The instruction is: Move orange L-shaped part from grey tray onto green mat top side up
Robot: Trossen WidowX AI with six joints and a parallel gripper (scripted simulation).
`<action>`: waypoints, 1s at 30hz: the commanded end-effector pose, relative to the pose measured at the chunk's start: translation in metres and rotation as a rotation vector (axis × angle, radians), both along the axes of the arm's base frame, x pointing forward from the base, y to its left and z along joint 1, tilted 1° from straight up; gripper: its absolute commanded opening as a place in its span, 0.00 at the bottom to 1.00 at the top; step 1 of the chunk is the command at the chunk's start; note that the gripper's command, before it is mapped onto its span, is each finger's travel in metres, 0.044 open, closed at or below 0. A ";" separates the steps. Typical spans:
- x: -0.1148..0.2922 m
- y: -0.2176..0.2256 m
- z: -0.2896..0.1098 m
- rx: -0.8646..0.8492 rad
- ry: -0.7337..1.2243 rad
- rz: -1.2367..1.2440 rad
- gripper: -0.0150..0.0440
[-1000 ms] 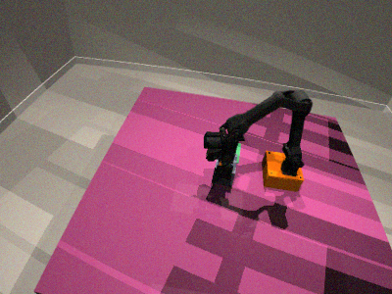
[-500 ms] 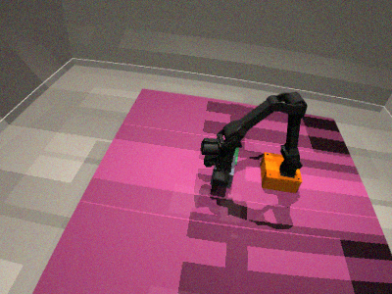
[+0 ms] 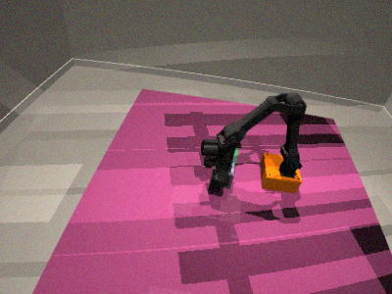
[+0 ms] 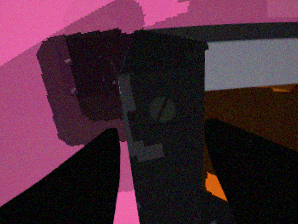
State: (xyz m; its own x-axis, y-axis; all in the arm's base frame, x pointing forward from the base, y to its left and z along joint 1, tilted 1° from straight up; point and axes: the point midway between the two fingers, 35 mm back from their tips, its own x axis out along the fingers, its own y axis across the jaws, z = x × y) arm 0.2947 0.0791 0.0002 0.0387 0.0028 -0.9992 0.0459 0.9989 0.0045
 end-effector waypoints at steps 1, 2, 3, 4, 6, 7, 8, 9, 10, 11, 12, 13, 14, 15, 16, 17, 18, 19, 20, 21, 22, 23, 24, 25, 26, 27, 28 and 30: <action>-0.001 -0.001 -0.002 -0.005 0.007 -0.003 0.56; 0.000 0.000 0.000 0.000 0.000 0.000 0.56; 0.000 0.000 0.000 0.000 0.000 0.000 0.56; 0.000 0.000 0.000 0.000 0.000 0.000 0.56; 0.000 0.000 0.000 0.000 0.000 0.000 0.56; 0.000 0.000 0.000 0.000 0.000 0.000 0.56; 0.000 0.001 0.001 0.000 0.000 0.000 0.56; 0.000 0.002 0.002 -0.001 0.001 0.000 0.56; 0.000 0.003 0.003 -0.001 0.002 -0.001 0.56; 0.000 0.005 0.006 -0.002 0.003 -0.001 0.56; 0.000 0.008 0.008 -0.002 0.005 -0.002 0.56; -0.001 0.009 0.010 -0.003 0.006 -0.002 0.56; -0.001 0.011 0.012 -0.003 0.007 -0.003 0.56; -0.001 0.011 0.012 -0.004 0.007 -0.003 0.56; -0.001 0.011 0.012 -0.004 0.007 -0.003 0.56; -0.001 0.011 0.012 -0.004 0.007 -0.003 0.56; 0.000 0.011 0.015 -0.004 0.007 -0.003 0.56; 0.000 0.011 0.020 -0.004 0.007 -0.003 0.56; 0.001 0.010 0.028 -0.004 0.007 -0.003 0.56; 0.002 0.009 0.039 -0.004 0.007 -0.003 0.56; 0.002 0.008 0.051 -0.004 0.007 -0.003 0.56; 0.002 0.006 0.065 -0.004 0.006 -0.003 0.56; 0.000 0.004 0.080 -0.004 0.006 -0.003 0.56; -0.002 0.001 0.095 -0.004 0.007 -0.003 0.56; -0.003 0.000 0.105 -0.004 0.007 -0.003 0.56; -0.004 -0.001 0.108 -0.005 0.007 -0.003 0.56; -0.004 -0.001 0.108 -0.005 0.007 -0.003 0.56; -0.004 -0.001 0.108 -0.005 0.007 -0.003 0.56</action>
State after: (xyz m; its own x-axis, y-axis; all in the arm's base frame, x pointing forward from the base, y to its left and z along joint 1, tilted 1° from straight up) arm 0.2950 0.0806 0.1063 0.0501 0.0059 -0.9987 0.0538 0.9985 0.0086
